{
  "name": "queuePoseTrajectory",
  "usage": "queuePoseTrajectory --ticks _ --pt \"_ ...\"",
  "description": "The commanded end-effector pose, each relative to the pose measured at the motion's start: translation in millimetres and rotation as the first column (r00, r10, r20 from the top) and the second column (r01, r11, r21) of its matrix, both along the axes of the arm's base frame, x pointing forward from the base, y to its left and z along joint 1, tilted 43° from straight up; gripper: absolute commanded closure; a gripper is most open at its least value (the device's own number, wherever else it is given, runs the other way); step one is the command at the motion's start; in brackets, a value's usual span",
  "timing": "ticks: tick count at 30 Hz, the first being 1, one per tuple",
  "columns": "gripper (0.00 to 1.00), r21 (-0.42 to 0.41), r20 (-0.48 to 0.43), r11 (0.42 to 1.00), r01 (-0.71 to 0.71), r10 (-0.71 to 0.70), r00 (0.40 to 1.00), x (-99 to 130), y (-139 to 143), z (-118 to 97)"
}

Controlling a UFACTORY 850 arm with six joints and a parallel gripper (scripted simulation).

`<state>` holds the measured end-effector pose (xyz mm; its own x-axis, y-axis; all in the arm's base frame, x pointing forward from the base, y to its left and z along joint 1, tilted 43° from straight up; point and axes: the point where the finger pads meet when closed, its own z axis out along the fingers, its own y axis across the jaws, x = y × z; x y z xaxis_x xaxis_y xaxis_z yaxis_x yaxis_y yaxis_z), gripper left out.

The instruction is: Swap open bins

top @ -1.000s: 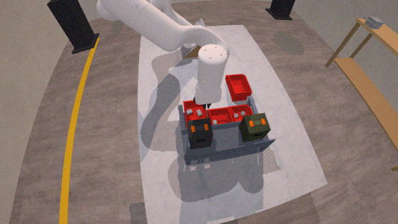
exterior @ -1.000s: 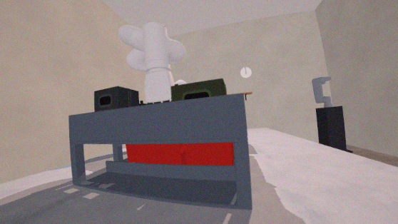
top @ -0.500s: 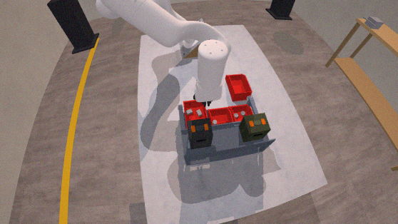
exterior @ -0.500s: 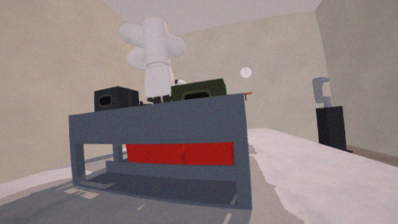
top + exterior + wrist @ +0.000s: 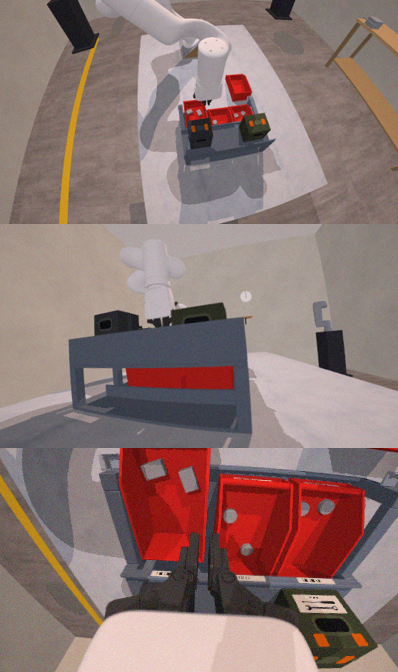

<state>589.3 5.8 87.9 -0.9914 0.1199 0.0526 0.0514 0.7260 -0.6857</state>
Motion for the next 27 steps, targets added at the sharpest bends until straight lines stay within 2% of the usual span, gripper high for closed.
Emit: queuePoseTrajectory --ticks 1,9,10,27 --pt "0.90 0.000 0.002 1.000 -0.001 0.001 1.000 0.7 1.2 1.3" --pt "0.90 0.000 0.002 1.000 -0.001 0.001 1.000 0.7 1.4 1.5" --pt "1.00 0.000 0.002 1.000 -0.001 0.001 1.000 0.7 1.4 1.5" --pt "1.00 0.000 0.002 1.000 -0.001 0.001 1.000 0.7 1.4 1.5"
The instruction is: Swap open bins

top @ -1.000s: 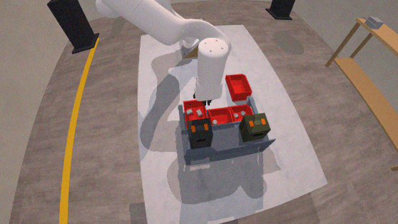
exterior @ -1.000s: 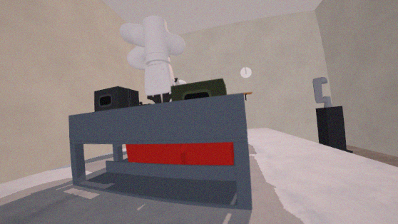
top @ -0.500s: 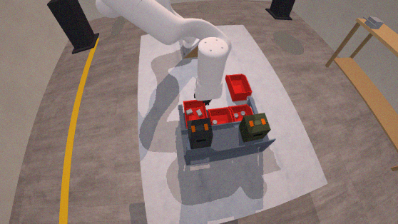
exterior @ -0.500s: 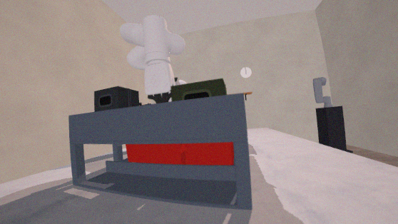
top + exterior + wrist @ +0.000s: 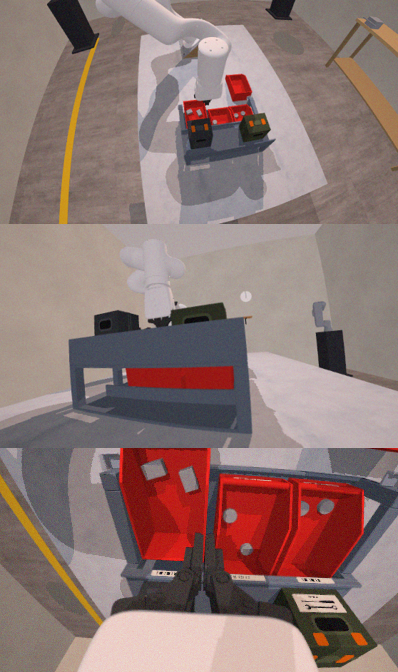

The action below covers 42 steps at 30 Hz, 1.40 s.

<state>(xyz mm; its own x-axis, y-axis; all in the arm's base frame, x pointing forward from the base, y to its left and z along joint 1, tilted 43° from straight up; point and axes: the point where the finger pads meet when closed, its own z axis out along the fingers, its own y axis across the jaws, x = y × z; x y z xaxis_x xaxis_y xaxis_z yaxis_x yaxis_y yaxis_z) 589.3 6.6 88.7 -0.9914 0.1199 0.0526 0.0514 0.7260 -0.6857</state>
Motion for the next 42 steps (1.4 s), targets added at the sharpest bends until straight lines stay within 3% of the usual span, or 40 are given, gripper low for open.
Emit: queuePoseTrajectory --ticks 1,7,14,19,21,29,31,32,42 --pt "1.00 0.000 0.002 1.000 -0.001 0.001 1.000 1 1 1" --pt "1.00 -0.003 0.018 1.000 0.014 -0.014 1.000 -1 0 1" --pt "1.00 -0.016 0.109 0.995 0.098 -0.095 0.989 -9 -4 2" --pt "1.00 -0.014 0.289 0.965 0.263 -0.248 0.925 -26 -12 5" --pt "1.00 0.002 0.375 0.940 0.342 -0.318 0.871 -35 -16 6" --pt "1.00 0.100 0.573 0.825 0.555 -0.504 0.646 -79 -32 10" --pt "1.00 0.100 0.573 0.825 0.555 -0.504 0.646 -79 -32 10" --pt "1.00 0.149 0.636 0.774 0.615 -0.551 0.540 -85 -34 11" --pt "1.00 0.354 0.750 0.572 0.740 -0.646 0.140 -123 -45 12"
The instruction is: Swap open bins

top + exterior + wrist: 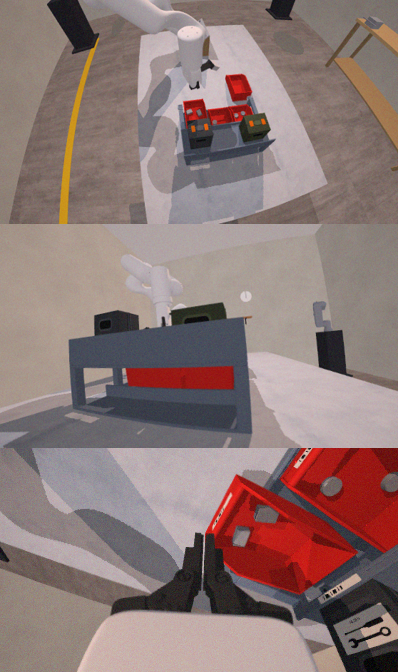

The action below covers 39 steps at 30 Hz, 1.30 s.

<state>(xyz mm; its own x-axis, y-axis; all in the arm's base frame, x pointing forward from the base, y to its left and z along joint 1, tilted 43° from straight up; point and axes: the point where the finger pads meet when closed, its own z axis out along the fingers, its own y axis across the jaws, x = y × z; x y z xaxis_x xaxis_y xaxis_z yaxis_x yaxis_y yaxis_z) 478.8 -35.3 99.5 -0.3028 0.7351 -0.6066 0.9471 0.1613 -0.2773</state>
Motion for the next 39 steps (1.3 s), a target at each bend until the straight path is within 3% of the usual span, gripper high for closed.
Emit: queuePoseTrajectory --ticks 1,4,39 --pt "1.00 -0.023 0.232 0.988 0.153 -0.144 0.962 -13.5 -3.5 1.5" --pt "1.00 -0.020 0.306 0.978 0.208 -0.192 0.932 -15.4 -4.0 1.5" --pt "1.00 -0.019 0.307 0.978 0.209 -0.193 0.932 -15.6 -4.0 1.5"
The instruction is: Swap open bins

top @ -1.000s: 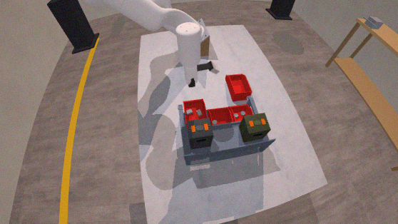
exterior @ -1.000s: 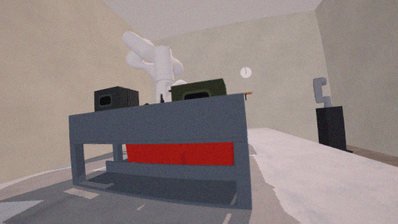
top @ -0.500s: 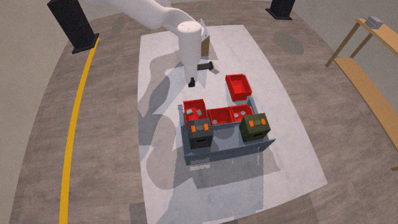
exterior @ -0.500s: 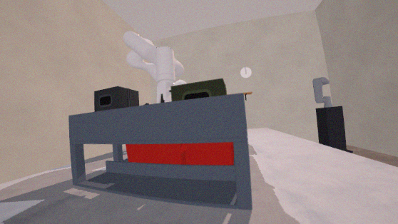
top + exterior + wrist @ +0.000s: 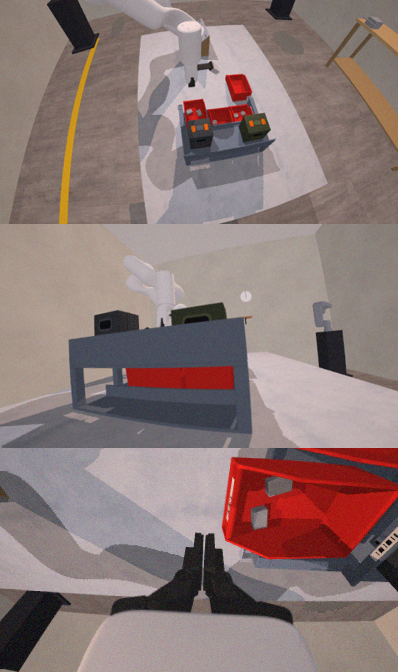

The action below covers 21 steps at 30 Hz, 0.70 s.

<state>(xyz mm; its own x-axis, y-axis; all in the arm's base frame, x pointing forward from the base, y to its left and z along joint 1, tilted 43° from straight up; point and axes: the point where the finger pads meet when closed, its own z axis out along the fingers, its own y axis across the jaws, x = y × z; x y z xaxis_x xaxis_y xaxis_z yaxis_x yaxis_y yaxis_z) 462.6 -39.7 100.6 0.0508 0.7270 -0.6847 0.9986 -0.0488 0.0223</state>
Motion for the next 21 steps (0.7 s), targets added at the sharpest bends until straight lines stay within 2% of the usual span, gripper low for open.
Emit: queuePoseTrajectory --ticks 1,21 --pt "1.00 0.000 0.001 1.000 -0.001 0.001 1.000 1 0 0" --pt "1.00 0.000 0.002 1.000 0.000 0.000 1.000 0 -9 -10"
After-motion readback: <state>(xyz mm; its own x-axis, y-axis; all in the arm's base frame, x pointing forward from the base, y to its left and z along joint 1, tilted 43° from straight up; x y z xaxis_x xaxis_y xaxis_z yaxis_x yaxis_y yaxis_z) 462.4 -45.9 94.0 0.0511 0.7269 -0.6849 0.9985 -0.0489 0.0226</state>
